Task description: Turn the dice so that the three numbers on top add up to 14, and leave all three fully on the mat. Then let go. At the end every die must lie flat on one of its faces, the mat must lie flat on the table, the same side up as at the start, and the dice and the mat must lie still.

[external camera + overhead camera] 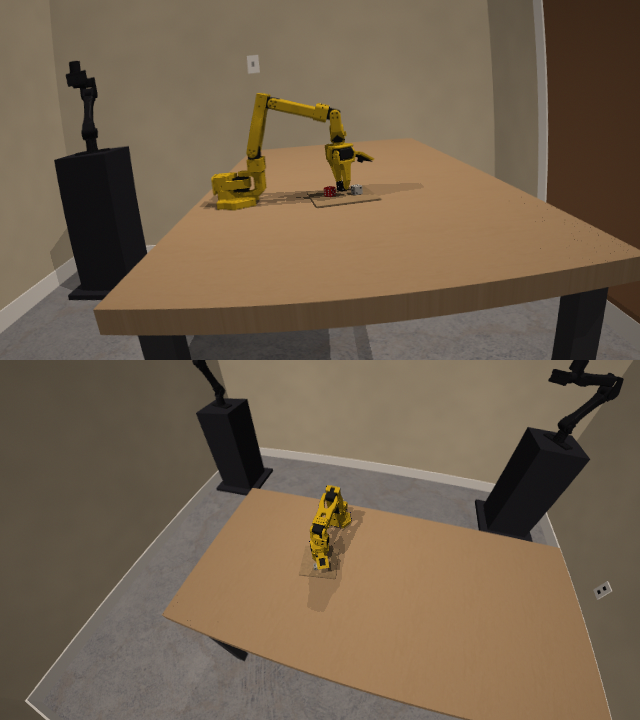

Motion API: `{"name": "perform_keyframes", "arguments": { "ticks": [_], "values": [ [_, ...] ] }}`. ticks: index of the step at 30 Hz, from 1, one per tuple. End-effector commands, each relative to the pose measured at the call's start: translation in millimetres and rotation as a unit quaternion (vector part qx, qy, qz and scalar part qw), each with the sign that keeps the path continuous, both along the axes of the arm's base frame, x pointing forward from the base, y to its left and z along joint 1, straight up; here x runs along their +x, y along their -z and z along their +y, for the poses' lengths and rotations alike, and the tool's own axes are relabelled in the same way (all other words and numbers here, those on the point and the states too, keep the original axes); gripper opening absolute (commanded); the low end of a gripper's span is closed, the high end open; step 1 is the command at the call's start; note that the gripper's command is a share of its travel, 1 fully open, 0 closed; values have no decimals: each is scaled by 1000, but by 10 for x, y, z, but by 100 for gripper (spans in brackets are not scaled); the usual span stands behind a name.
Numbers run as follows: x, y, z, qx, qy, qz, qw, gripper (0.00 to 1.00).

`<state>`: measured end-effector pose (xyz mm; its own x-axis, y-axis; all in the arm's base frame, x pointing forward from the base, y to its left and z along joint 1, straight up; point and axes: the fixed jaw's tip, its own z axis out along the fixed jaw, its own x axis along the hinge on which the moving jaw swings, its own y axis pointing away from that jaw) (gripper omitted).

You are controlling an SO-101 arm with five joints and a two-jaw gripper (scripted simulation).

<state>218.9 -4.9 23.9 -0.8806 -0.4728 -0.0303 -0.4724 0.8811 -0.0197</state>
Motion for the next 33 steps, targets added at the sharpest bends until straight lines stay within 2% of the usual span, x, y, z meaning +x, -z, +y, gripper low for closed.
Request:
{"name": "perform_keyframes", "arguments": {
  "ticks": [1,33],
  "values": [
    [31,-13,-22,0,2,-12,1000,0],
    [35,60,-22,0,2,-12,1000,2]
  ]
}}
